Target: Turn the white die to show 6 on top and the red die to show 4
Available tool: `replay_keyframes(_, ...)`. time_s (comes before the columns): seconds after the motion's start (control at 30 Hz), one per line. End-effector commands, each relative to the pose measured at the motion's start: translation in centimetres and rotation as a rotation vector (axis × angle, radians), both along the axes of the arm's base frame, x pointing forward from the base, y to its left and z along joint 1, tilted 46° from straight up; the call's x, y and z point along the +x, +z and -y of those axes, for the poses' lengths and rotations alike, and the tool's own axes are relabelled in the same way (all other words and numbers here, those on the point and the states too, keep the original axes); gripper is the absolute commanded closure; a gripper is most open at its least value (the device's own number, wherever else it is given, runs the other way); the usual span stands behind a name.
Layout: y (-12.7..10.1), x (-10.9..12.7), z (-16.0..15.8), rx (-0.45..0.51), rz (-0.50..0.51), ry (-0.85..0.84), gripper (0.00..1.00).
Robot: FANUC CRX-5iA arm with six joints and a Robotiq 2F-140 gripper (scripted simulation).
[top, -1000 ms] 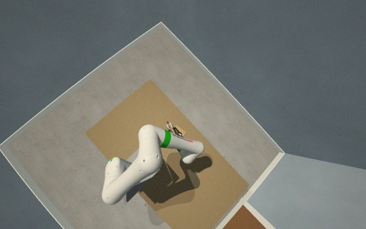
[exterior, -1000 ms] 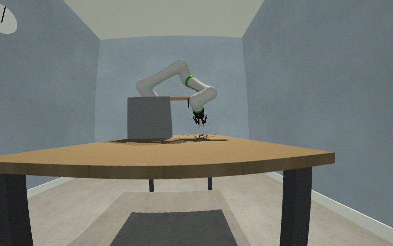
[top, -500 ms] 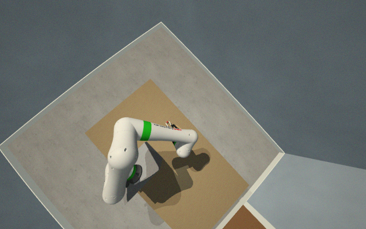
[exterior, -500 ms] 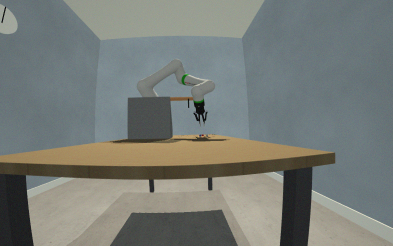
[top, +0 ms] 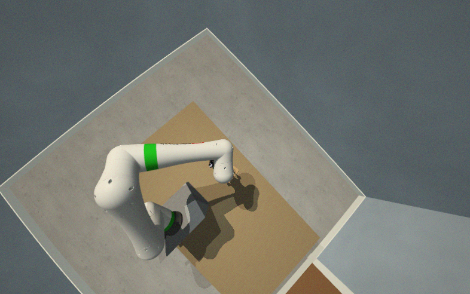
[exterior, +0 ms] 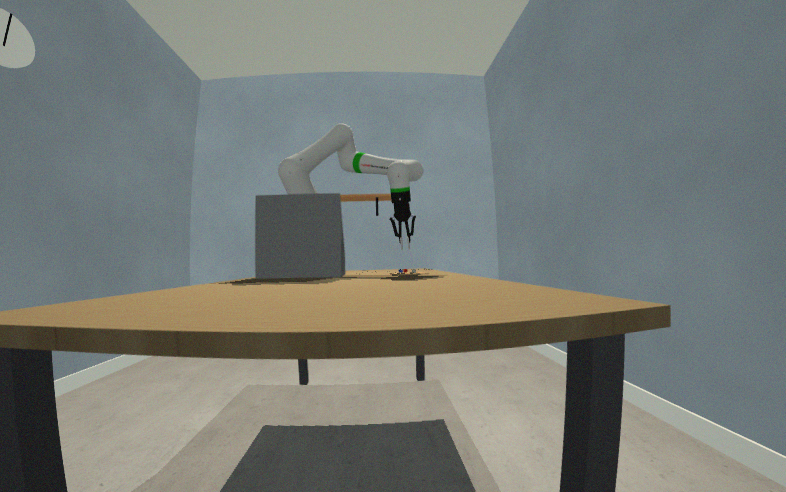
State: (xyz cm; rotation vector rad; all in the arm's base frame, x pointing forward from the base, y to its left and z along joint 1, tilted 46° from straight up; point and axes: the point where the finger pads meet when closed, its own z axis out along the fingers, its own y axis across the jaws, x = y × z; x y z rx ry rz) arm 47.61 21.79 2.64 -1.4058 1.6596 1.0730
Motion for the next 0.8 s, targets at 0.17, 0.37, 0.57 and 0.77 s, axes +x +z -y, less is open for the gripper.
replay_keyframes(0.17, 1.9, 0.3, -0.6, -0.281, -0.032, 0.050, 0.81)
replay_keyframes(0.37, 2.5, 0.5, -0.7, -0.349, -0.033, 0.058, 0.00)
replay_keyframes(0.57, 2.5, 0.5, -0.7, -0.349, -0.033, 0.058, 0.00)
replay_keyframes(0.77, 2.2, 0.4, -1.0, -0.349, -0.033, 0.060, 0.00)
